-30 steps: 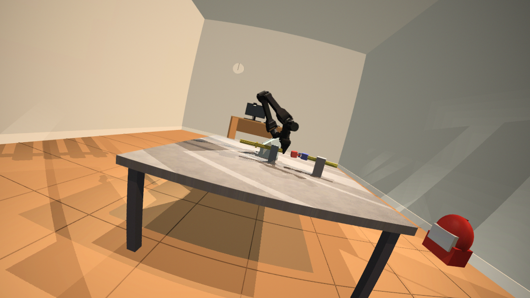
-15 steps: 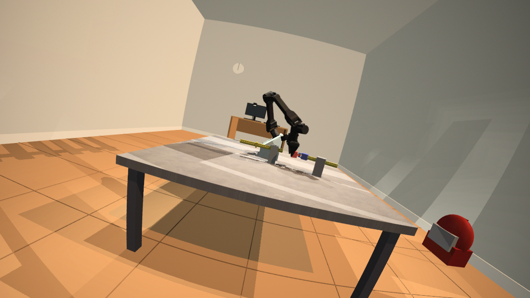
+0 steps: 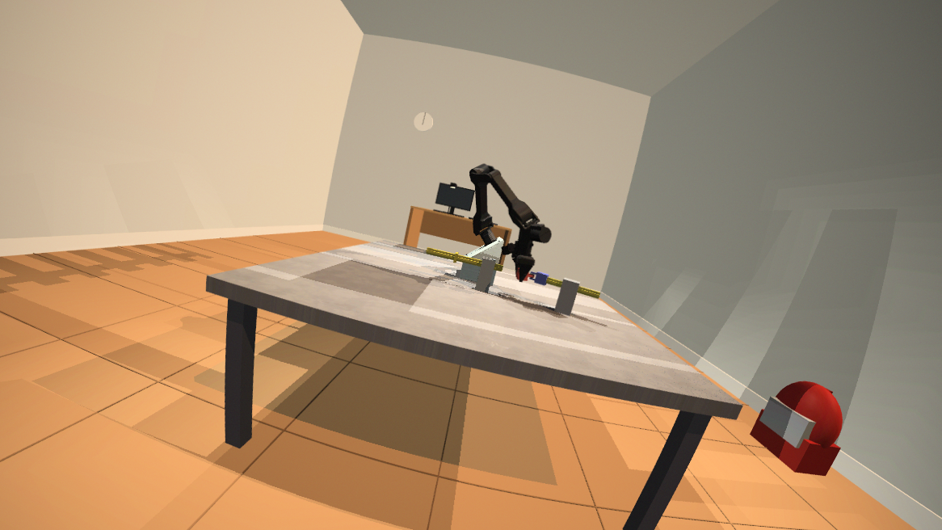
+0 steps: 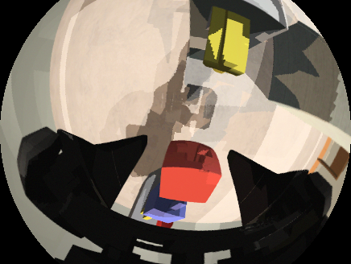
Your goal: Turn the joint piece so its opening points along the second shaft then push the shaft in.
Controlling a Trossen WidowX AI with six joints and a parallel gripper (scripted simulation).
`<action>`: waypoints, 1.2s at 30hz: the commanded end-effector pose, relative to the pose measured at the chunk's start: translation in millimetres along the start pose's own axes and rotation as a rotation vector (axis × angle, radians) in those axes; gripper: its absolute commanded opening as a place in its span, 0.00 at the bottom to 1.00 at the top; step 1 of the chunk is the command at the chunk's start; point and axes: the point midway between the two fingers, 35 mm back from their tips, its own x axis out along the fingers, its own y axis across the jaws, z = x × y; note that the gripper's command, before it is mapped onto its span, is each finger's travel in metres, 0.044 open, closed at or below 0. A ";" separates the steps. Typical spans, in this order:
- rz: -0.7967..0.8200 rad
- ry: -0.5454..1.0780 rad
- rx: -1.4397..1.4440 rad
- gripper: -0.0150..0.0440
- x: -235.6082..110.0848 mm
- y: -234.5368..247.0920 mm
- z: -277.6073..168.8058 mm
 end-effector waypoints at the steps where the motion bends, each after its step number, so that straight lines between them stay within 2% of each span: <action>1: -0.003 -0.001 -0.004 1.00 9.0 -0.9 -0.2; 8: -0.004 -0.002 -0.004 1.00 18.0 -1.1 -0.1; 18: -0.004 -0.002 -0.004 0.56 18.0 -1.1 -0.1; 36: -0.004 -0.002 -0.004 0.56 18.0 -1.1 -0.1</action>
